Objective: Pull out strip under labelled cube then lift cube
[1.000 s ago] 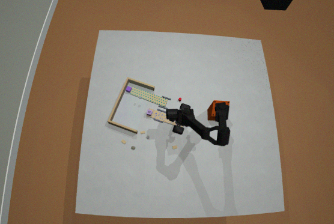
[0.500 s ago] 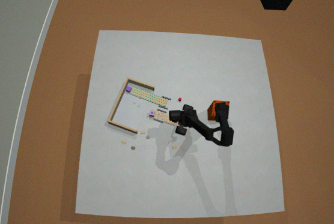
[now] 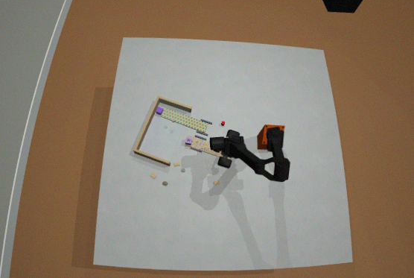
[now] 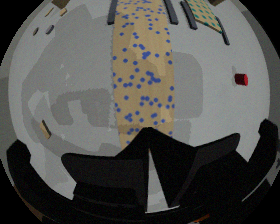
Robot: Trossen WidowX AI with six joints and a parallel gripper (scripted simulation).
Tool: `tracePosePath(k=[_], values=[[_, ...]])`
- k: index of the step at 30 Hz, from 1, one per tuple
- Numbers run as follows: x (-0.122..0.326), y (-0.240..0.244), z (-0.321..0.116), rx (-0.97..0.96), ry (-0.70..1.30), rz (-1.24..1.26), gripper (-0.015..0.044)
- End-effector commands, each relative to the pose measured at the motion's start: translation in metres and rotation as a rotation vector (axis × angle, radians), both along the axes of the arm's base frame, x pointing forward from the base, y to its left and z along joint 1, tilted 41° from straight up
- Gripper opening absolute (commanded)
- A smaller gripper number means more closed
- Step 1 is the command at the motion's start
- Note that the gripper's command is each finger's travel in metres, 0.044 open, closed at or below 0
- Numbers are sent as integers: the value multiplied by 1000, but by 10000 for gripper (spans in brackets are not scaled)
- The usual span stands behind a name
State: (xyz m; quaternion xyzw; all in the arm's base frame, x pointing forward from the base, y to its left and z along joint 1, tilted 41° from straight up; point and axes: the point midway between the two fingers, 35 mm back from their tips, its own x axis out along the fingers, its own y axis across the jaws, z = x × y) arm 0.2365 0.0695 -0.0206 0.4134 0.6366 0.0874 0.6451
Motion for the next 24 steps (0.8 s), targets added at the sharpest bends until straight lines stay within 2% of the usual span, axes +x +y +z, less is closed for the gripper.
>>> tracePosePath(k=[1,13,19,23,24], values=[[-7,5,-2,5,22,12,0],[-7,5,-2,5,22,12,0],[-5,-26,30,1,21,12,0],[-5,-27,31,2,22,12,0],[-3,-28,31,0,14,21,26]])
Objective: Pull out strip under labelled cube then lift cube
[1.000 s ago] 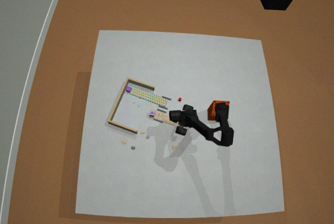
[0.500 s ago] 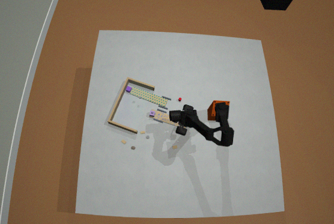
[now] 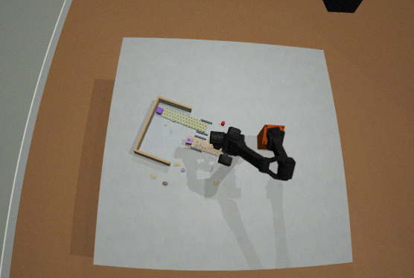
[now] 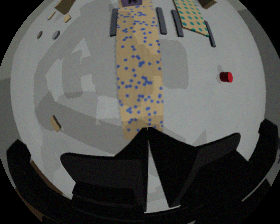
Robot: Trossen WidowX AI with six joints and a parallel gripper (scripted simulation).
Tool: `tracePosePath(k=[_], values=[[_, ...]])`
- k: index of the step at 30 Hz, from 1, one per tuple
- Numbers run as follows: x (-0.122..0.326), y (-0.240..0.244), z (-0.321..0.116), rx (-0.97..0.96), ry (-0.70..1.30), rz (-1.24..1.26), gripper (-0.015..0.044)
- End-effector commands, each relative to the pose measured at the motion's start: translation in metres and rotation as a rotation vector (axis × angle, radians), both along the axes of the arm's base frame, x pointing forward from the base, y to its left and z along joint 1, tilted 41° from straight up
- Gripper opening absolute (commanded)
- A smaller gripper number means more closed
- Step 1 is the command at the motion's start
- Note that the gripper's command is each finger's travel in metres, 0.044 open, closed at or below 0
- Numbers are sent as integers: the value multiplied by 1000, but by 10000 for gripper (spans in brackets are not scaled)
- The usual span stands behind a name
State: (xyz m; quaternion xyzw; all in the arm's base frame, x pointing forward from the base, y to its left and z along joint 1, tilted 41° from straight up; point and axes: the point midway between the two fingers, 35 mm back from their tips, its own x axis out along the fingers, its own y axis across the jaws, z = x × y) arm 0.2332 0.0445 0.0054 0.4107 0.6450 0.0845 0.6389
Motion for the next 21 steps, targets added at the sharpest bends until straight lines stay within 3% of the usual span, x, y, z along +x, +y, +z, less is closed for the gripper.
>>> tracePosePath(k=[1,16,21], values=[[5,-4,3,-1,-28,38,53],[57,-29,-1,-18,-93,111,440],[73,-37,-1,-19,-95,111,440]])
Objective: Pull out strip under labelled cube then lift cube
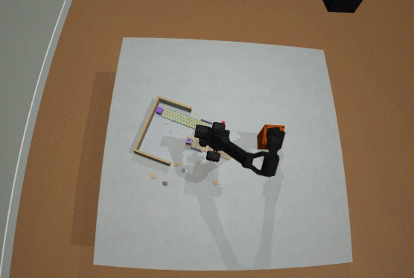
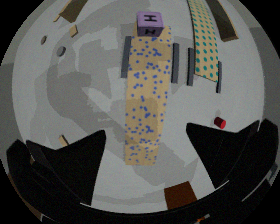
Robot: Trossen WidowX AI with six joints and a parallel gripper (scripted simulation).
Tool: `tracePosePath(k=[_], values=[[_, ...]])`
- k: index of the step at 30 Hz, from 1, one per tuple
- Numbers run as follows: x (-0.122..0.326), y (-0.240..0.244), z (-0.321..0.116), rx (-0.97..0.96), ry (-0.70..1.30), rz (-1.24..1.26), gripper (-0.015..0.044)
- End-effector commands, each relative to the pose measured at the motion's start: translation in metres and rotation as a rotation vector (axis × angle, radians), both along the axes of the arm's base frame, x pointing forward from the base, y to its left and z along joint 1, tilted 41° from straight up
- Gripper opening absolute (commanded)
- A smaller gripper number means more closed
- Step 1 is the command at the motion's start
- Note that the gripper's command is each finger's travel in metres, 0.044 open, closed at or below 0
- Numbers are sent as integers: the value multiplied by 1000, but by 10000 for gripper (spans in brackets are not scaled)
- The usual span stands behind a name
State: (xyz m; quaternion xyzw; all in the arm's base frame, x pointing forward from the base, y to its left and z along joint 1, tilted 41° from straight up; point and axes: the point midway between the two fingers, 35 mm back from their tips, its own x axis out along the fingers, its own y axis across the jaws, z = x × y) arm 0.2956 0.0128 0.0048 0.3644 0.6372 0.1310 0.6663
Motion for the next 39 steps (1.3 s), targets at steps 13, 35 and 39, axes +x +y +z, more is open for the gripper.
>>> tracePosePath(k=[13,35,39], values=[[53,-26,-1,0,-6,3,440],[117,-62,-4,-3,-11,3,440],[118,-59,-7,-3,-11,3,335]])
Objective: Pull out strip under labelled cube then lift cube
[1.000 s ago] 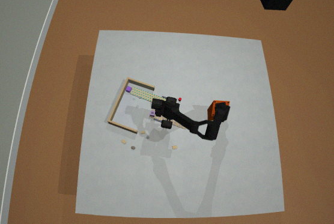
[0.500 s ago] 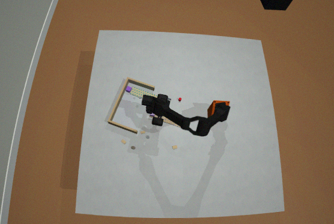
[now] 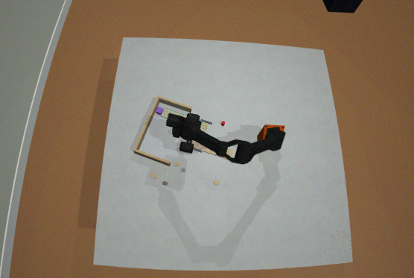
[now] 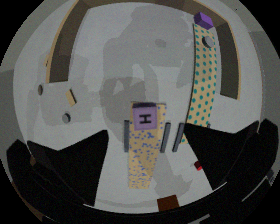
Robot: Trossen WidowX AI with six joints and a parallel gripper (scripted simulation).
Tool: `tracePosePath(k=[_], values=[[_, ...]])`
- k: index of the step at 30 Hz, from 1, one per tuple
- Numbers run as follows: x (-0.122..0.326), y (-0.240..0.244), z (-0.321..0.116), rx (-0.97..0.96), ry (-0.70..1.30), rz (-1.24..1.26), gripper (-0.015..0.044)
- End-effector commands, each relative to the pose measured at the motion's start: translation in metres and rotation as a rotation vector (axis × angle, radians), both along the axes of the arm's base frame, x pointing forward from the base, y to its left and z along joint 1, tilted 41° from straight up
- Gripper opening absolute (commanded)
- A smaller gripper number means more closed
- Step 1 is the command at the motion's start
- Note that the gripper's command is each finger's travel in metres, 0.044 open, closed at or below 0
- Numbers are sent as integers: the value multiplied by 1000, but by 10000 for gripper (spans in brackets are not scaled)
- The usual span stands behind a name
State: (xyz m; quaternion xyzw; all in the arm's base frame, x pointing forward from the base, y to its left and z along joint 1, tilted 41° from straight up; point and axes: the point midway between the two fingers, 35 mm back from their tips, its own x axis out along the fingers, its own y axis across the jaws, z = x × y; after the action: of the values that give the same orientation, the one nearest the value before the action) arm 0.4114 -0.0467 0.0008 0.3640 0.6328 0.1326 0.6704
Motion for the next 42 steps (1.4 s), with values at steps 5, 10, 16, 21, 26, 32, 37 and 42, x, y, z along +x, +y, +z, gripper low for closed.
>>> tracePosePath(k=[5,10,16,21,26,32,37,42], values=[[4,5,-9,-2,2,4,250],[6,10,-16,-2,1,4,250],[7,17,-23,-2,1,4,250],[8,22,-29,-1,1,4,250],[9,28,-35,0,1,4,250],[10,34,-41,1,1,4,250],[10,33,-39,-5,-2,10,197],[10,33,-39,-5,-2,10,125]])
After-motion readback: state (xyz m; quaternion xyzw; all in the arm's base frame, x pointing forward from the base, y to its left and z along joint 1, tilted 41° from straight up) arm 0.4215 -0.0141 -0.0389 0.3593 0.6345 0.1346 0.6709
